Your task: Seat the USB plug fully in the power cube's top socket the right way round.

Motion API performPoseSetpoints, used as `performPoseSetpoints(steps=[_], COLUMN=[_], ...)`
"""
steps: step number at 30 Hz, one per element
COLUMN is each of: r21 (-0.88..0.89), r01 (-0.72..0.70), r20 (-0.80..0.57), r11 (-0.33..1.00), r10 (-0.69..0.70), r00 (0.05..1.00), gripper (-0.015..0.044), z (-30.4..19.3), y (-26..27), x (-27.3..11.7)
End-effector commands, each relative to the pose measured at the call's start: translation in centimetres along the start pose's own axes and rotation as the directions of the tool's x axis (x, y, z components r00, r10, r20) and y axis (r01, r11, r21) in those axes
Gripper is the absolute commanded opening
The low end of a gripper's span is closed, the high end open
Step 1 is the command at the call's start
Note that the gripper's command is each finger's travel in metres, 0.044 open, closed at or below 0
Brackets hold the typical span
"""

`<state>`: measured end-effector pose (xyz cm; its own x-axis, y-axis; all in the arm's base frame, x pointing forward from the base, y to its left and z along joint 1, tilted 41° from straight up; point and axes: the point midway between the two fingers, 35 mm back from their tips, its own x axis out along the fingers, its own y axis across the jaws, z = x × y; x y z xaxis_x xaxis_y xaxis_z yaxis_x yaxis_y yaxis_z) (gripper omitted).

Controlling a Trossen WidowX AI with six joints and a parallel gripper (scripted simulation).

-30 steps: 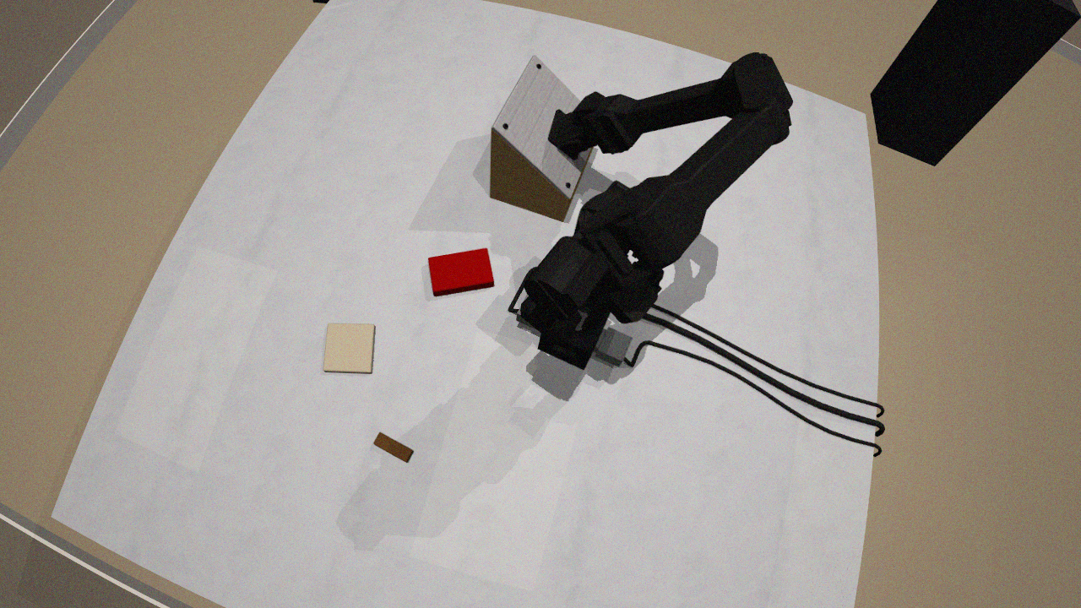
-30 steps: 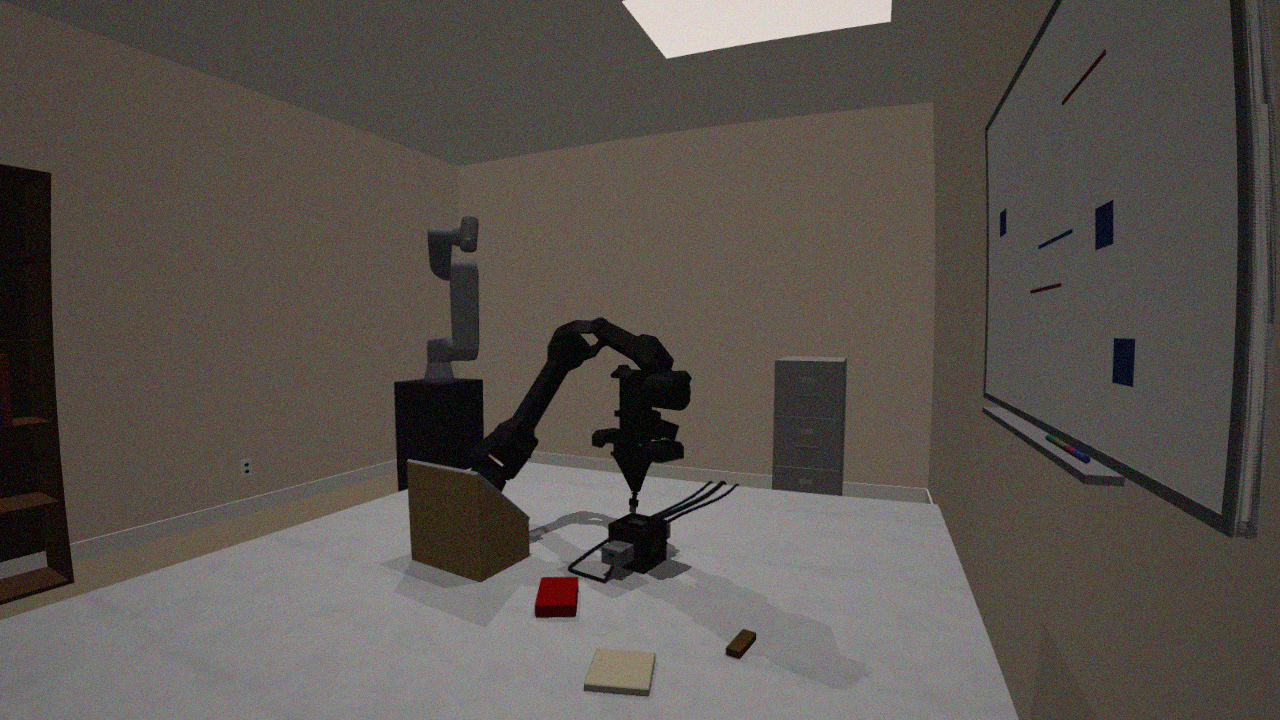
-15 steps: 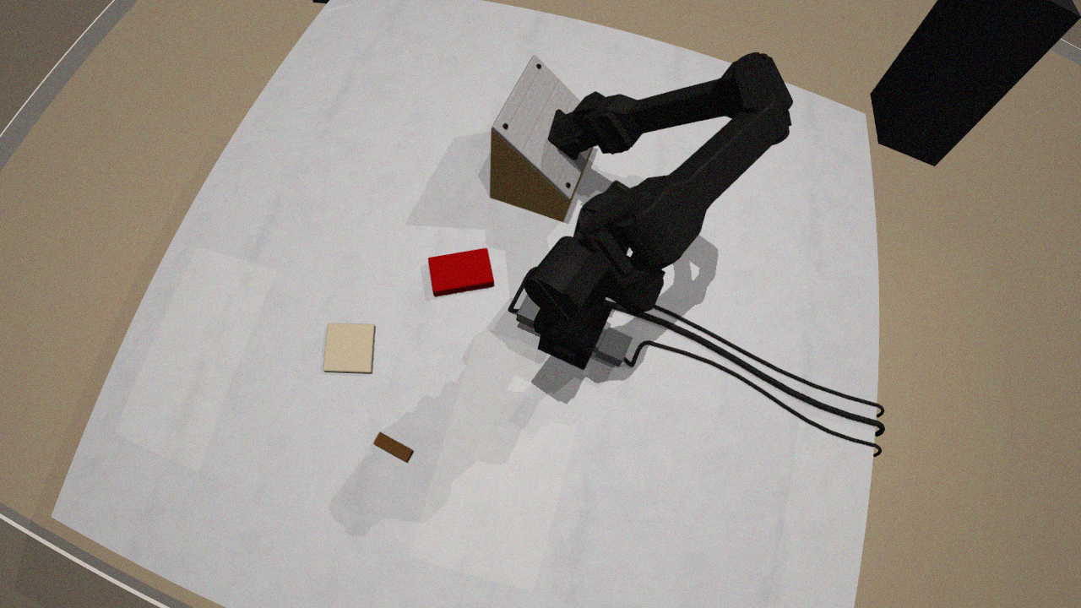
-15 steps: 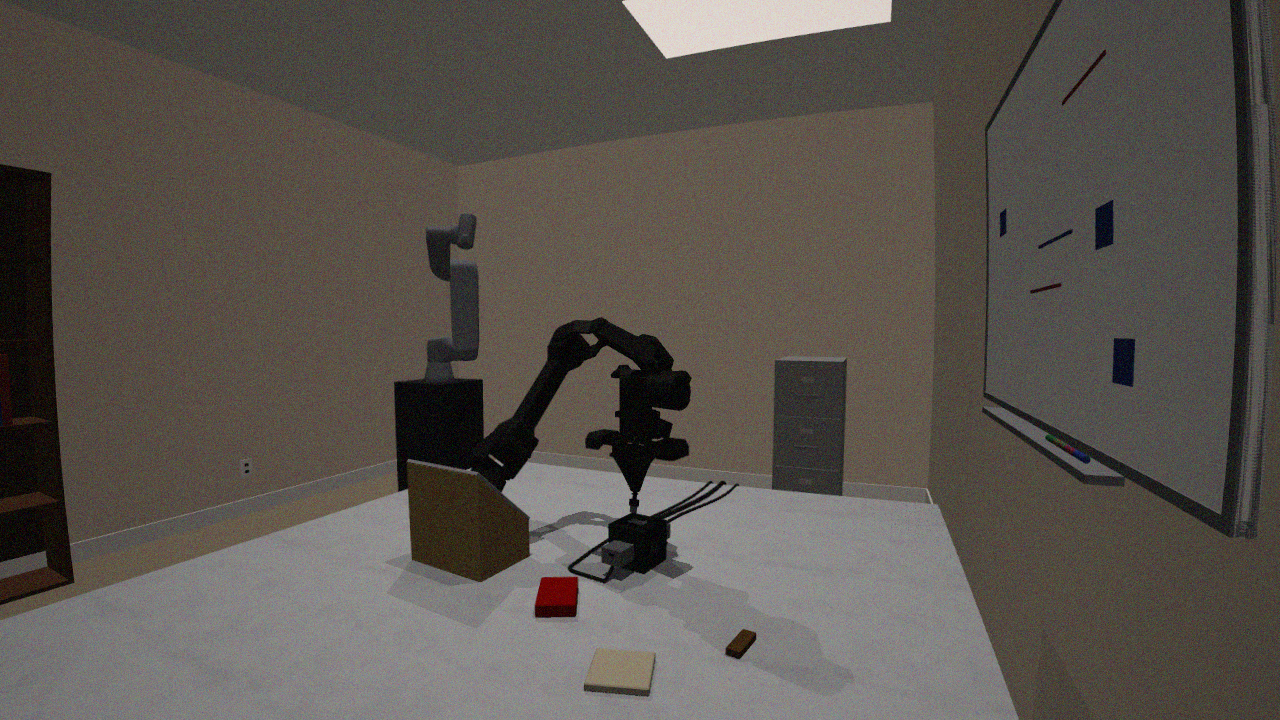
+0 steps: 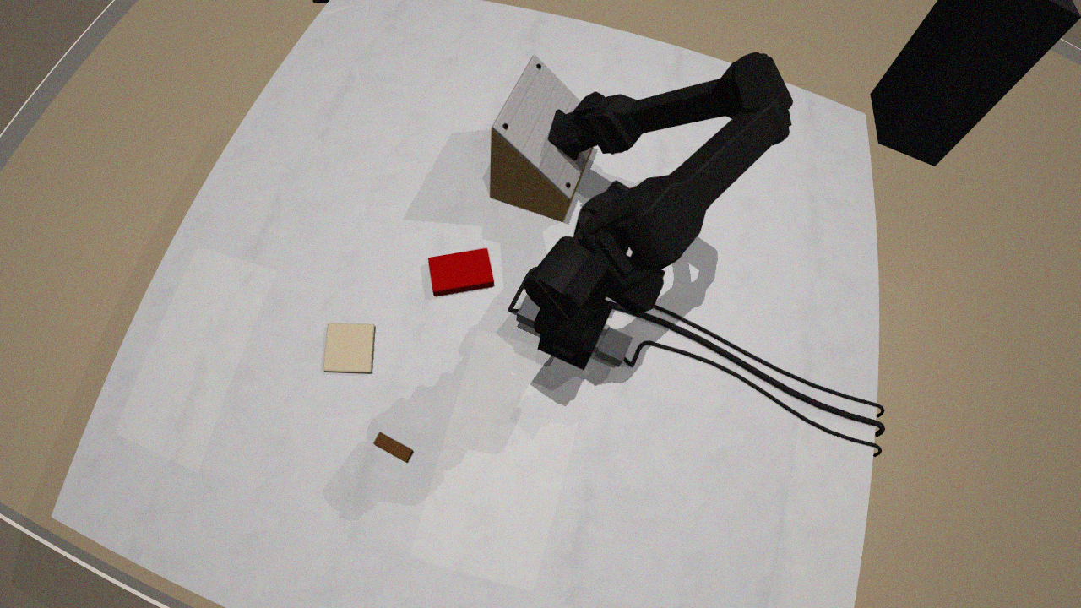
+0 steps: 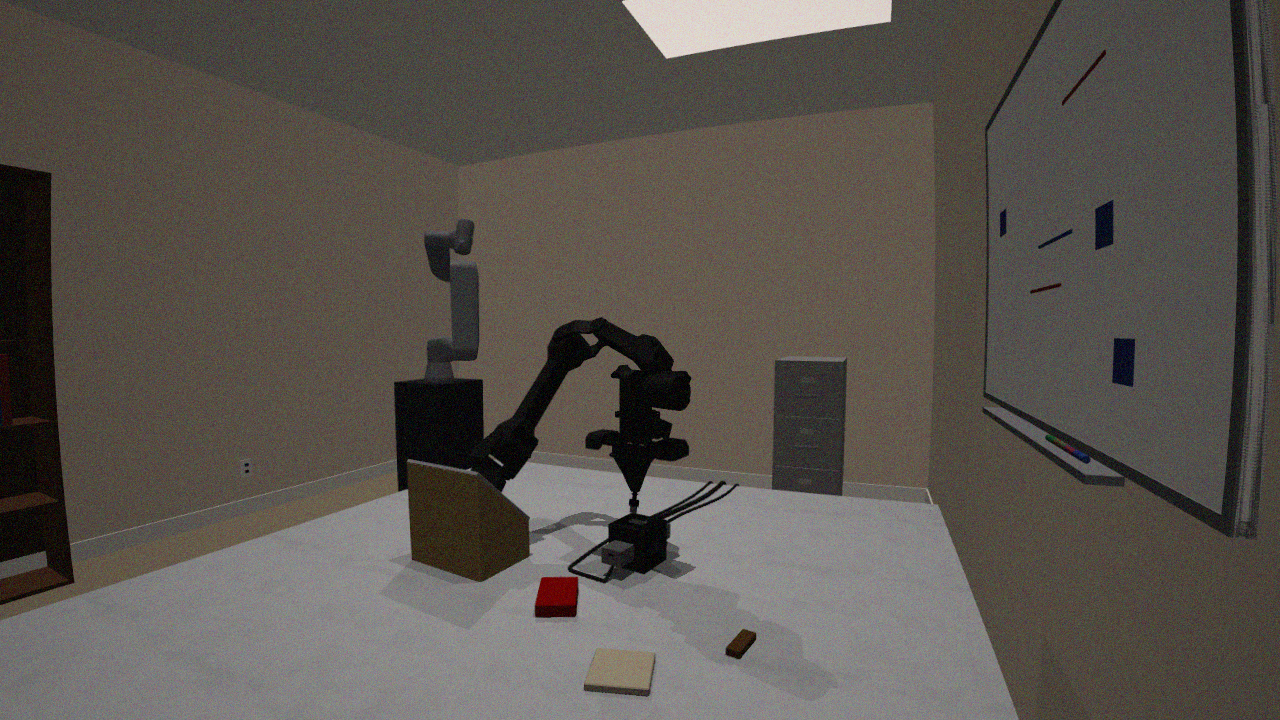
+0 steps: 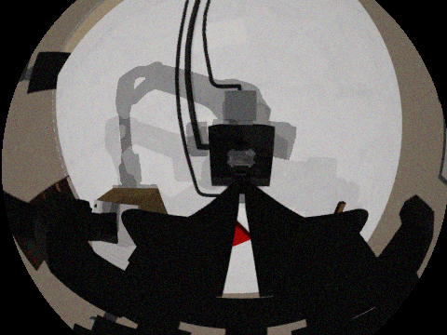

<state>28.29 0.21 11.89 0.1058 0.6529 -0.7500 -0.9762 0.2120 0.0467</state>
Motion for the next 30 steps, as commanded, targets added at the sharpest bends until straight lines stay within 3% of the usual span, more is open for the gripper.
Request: performPoseSetpoints(steps=[1, 30], r21=[0.0, -0.002], r01=[0.001, 0.001], r20=[0.008, 0.032], r11=[1.0, 1.0], r10=[-0.001, -0.001], r00=[1.0, 0.999], gripper=[0.0, 0.0], z=[0.06, 0.22], y=[-0.03, -0.05], x=[0.07, 0.4])
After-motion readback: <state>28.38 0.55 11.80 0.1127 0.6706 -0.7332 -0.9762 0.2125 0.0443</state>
